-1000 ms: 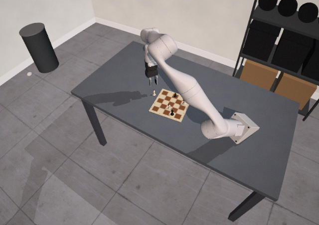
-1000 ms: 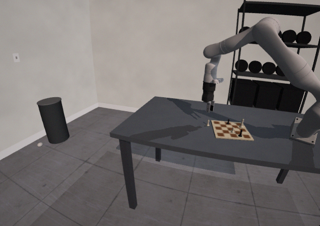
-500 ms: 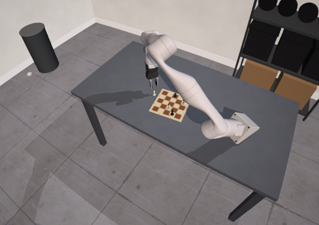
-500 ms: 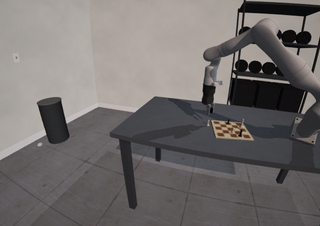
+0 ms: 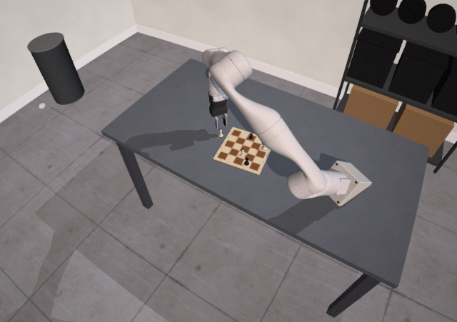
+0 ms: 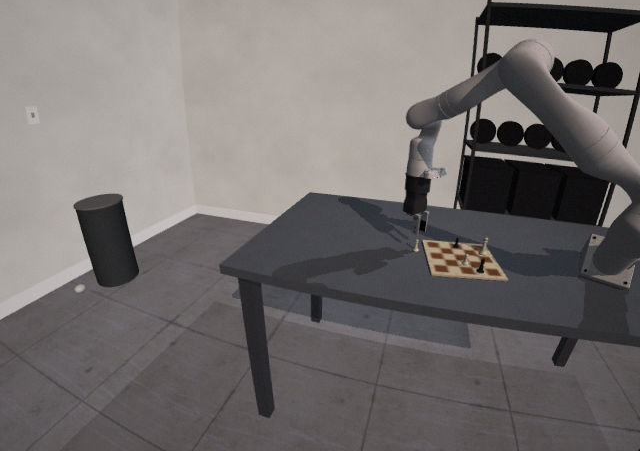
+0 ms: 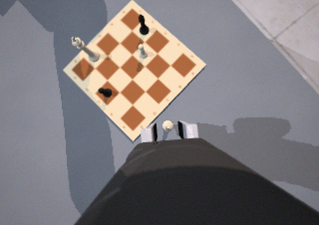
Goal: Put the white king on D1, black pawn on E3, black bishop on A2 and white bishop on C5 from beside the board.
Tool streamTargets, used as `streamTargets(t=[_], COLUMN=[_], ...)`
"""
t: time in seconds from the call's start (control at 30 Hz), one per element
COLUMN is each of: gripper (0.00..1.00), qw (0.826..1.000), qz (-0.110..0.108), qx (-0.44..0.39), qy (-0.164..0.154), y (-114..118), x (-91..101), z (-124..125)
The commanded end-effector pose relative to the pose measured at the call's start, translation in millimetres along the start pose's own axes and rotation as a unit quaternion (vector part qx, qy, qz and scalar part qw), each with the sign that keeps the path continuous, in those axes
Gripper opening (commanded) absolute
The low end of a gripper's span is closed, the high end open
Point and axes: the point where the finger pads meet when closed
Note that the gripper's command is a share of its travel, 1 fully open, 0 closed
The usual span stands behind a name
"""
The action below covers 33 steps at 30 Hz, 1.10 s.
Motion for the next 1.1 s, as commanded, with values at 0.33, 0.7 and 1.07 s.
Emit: streamTargets(t=[0.33, 0.7, 1.07], gripper=[0.73, 0.73, 0.73], qw=[1.000, 1.000, 1.000], qz=[-0.004, -0.004, -0.004], qx=[0.002, 0.002, 0.002], qy=[0.000, 0.000, 0.000], y=[3.2, 3.2, 3.2], x=[-11.4, -12.1, -12.1], z=[-0.1, -0.1, -0.1])
Point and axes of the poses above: the point where the finger pads meet when closed, its own x axis back along the fingers, its own y axis across the jaws, z = x × y, and after that the axes turned 2 degrees about -x, right-handed
